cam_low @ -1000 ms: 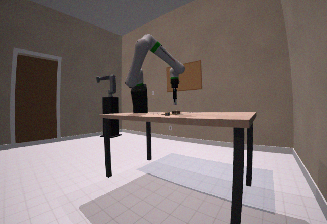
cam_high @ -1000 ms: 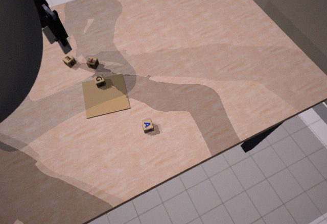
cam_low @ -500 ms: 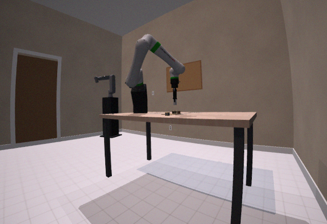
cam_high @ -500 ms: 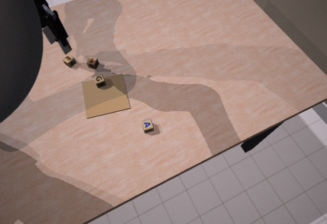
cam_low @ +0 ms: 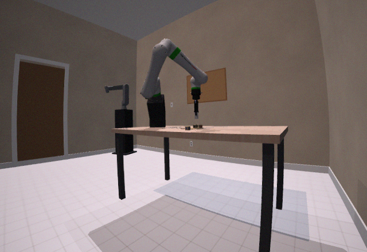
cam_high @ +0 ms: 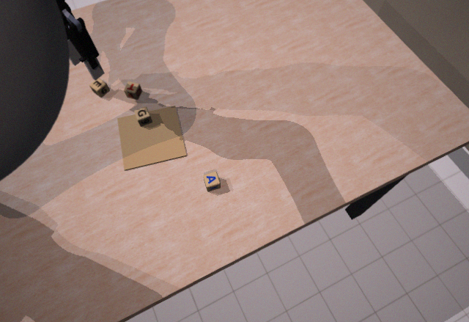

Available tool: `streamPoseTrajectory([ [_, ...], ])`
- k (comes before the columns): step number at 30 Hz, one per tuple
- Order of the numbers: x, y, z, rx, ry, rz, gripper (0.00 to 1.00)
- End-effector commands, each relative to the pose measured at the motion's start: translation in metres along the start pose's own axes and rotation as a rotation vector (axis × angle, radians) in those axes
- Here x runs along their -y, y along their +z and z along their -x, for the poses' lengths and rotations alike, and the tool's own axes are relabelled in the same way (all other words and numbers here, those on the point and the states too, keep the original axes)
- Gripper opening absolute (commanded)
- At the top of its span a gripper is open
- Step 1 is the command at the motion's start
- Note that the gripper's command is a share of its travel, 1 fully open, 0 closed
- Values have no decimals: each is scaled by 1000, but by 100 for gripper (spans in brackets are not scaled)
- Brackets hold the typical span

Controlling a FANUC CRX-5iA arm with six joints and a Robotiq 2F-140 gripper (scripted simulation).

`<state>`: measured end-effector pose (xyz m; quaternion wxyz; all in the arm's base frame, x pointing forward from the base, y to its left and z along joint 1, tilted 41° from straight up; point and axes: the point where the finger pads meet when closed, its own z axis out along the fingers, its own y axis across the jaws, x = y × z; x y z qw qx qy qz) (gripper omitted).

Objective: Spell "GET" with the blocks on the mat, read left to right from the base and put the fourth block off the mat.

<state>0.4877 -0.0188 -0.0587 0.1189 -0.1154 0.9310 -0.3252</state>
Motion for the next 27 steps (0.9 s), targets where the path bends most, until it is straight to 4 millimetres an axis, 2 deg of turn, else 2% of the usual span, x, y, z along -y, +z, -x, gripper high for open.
streamPoseTrajectory([
  [1, 0, 4, 0, 0, 0, 0, 40],
  [27, 0, 37, 0, 0, 0, 0, 40],
])
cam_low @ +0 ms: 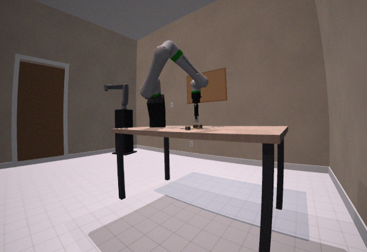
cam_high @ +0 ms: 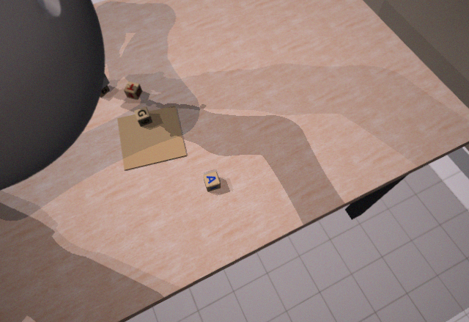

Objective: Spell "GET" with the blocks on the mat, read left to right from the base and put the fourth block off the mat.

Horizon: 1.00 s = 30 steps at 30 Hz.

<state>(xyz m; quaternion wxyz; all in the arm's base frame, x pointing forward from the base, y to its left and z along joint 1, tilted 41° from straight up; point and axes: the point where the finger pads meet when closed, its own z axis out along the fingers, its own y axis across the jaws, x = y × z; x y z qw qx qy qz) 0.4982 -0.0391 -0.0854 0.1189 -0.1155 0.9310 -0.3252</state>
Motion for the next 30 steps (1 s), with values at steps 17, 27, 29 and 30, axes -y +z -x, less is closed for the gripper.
streamPoseTrajectory([
  [17, 0, 10, 0, 0, 0, 0, 40],
  [27, 0, 10, 0, 0, 0, 0, 40],
  [29, 0, 10, 0, 0, 0, 0, 40],
  [30, 0, 11, 0, 0, 0, 0, 40],
])
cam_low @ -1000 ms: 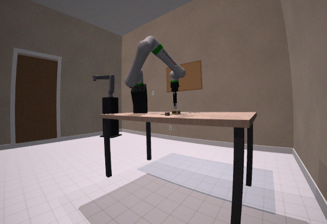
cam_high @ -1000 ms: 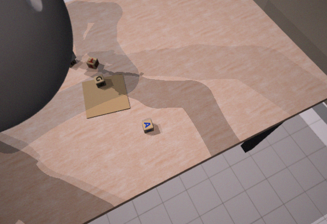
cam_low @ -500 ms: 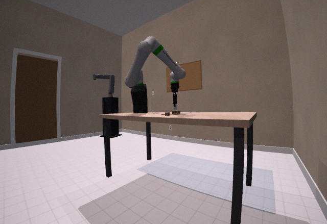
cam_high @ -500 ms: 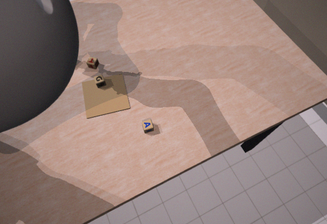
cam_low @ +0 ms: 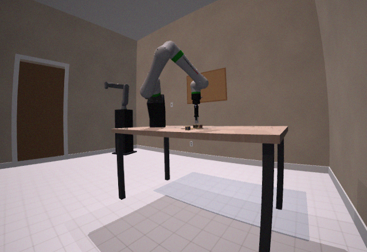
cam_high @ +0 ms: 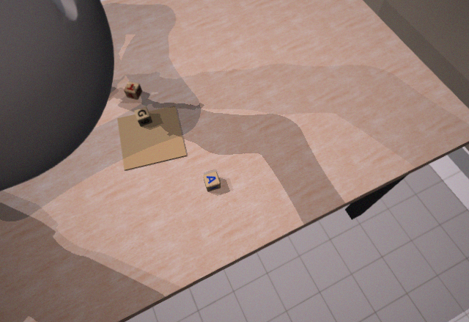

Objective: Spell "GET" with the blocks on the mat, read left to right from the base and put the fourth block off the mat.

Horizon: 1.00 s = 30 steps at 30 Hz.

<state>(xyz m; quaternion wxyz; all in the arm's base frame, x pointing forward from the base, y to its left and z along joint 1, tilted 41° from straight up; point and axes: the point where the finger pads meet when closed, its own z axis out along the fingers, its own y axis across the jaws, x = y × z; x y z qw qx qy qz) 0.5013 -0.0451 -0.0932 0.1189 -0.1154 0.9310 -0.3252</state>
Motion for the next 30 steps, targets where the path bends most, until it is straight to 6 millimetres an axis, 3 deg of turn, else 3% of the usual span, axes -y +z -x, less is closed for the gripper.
streamPoseTrajectory([
  [1, 0, 2, 0, 0, 0, 0, 40],
  [19, 0, 32, 0, 0, 0, 0, 40],
  [30, 0, 37, 0, 0, 0, 0, 40],
])
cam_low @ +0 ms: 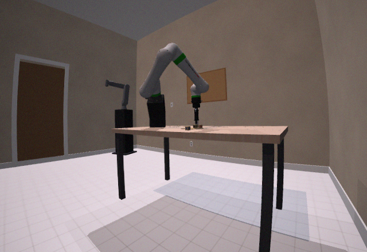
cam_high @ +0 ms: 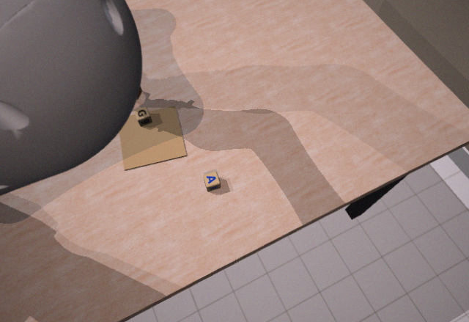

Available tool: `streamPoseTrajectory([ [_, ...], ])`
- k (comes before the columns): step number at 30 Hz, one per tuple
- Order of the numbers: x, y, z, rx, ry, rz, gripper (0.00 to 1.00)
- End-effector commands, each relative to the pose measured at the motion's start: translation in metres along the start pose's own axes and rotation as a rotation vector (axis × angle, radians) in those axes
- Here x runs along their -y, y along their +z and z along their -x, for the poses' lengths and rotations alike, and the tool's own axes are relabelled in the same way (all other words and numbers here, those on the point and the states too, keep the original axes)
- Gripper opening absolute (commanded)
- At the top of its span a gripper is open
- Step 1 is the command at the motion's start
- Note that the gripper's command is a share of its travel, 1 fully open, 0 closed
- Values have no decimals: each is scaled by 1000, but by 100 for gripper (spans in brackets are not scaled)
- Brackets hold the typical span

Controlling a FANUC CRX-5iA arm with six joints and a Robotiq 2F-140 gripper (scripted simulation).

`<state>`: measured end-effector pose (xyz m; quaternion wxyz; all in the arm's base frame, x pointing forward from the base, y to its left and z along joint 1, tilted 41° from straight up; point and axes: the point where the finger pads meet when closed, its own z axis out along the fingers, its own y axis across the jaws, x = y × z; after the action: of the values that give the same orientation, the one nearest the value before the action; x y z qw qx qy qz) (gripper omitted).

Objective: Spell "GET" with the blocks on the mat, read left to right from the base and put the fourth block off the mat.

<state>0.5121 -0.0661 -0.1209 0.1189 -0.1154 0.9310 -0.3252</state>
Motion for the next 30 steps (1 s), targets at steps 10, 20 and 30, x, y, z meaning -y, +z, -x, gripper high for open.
streamPoseTrajectory([
  [10, 0, 0, 0, 0, 0, 0, 40],
  [20, 0, 0, 0, 0, 0, 0, 28],
  [30, 0, 0, 0, 0, 0, 0, 16],
])
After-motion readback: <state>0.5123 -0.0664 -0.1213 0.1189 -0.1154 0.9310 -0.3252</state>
